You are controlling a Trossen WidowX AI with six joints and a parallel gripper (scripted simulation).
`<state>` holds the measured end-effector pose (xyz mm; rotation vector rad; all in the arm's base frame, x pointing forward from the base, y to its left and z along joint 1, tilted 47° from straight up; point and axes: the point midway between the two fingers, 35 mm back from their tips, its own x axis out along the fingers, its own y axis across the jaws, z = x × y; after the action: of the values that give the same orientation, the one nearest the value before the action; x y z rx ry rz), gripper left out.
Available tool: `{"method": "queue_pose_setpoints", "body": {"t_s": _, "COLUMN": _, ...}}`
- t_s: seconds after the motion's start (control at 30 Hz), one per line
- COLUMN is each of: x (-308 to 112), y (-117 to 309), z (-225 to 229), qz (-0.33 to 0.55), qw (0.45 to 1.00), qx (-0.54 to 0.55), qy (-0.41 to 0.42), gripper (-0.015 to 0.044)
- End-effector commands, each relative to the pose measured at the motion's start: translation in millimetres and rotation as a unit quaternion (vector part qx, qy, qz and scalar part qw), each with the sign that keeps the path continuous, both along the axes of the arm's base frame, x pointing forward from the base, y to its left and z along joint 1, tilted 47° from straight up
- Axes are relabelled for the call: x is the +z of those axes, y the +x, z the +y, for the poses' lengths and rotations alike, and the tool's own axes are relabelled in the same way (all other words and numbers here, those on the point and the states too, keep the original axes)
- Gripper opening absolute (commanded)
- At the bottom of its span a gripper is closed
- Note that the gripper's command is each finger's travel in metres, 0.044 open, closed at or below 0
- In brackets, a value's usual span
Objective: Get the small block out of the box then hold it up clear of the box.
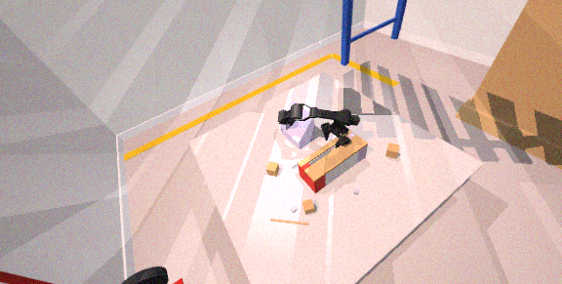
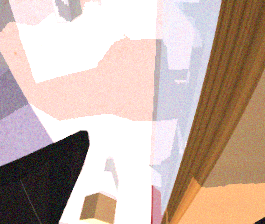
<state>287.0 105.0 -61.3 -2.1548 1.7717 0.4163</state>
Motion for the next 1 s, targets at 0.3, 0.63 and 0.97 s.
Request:
{"method": "queue_pose_setpoints", "body": {"t_s": 0.3, "x": 15, "y": 3, "z": -15, "qz": 0.0, "qw": 1.0, "qx": 0.0, "qy": -0.001, "gripper": 0.04}}
{"method": "queue_pose_setpoints", "body": {"t_s": 0.63, "x": 26, "y": 4, "z": -25, "qz": 0.0, "qw": 1.0, "qx": 0.0, "qy": -0.001, "gripper": 0.04}}
{"method": "queue_pose_setpoints", "body": {"t_s": 0.97, "x": 37, "y": 5, "z": -36, "qz": 0.0, "qw": 1.0, "qx": 0.0, "qy": -0.002, "gripper": 0.04}}
